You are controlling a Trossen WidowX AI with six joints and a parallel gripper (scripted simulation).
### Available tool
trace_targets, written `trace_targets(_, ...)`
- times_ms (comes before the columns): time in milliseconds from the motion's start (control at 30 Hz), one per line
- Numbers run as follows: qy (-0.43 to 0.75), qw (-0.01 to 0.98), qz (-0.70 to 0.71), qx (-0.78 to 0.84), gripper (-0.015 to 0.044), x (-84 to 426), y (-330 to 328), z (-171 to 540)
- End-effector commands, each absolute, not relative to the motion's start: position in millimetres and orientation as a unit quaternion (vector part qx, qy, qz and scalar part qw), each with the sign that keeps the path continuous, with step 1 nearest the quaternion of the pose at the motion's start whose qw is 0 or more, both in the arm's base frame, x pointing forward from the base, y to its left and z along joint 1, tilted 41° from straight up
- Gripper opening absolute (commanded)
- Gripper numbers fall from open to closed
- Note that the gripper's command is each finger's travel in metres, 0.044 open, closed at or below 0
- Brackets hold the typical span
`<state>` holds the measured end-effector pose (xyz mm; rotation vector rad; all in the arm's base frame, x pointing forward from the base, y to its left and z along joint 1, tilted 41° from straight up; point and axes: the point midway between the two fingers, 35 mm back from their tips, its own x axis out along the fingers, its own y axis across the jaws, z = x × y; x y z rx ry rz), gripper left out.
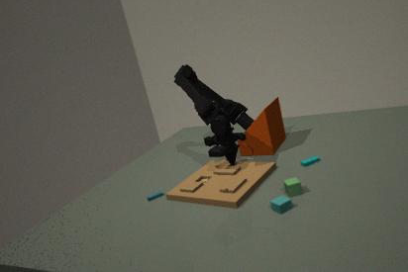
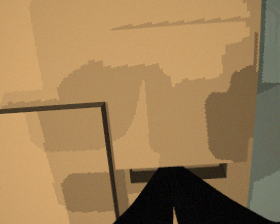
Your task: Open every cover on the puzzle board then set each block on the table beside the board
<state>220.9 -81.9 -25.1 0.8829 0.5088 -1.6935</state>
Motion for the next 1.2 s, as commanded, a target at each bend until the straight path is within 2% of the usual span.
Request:
trace_targets(0, 0.215, 0.553, -0.716, 0.368, 0.0, 218, -86, -23)
trace_targets(1167, 0.214, 0.553, -0.717, 0.367, 0.0, 207, -111, -1)
